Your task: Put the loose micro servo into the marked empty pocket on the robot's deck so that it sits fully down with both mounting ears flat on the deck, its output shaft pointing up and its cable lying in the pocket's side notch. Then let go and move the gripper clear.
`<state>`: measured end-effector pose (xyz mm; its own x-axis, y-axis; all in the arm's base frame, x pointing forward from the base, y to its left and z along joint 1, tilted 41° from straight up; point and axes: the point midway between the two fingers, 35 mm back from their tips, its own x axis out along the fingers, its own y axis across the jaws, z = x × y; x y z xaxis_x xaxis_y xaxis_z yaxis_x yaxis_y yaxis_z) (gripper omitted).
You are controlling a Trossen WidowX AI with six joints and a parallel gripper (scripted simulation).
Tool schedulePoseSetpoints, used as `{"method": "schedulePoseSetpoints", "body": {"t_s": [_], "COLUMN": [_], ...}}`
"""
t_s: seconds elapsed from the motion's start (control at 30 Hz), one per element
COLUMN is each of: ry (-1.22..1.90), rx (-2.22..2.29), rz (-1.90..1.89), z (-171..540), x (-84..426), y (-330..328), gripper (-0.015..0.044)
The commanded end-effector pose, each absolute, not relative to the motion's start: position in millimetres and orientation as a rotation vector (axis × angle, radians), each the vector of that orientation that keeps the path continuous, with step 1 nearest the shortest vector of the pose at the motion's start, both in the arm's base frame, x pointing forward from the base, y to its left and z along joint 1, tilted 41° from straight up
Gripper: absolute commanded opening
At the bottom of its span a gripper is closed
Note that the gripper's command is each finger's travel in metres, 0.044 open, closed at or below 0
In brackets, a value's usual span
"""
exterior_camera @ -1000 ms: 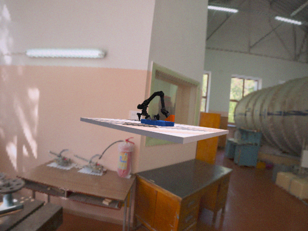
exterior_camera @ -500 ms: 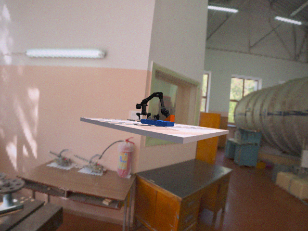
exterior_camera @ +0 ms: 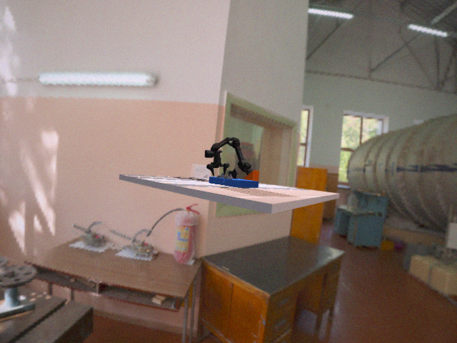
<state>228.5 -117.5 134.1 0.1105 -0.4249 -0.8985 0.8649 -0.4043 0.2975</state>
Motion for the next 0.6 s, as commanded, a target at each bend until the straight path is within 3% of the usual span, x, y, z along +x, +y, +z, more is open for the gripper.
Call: {"method": "schedulePoseSetpoints", "body": {"t_s": [0.0, 0.57], "ry": [0.562, 0.809], "rx": [1.224, 0.702], "rz": [-1.519, -1.347], "z": [128.5, 117.2], "x": [228.5, 211.1], "y": [-96.8, -8.9], "gripper": [0.0440, 0.0440]}}
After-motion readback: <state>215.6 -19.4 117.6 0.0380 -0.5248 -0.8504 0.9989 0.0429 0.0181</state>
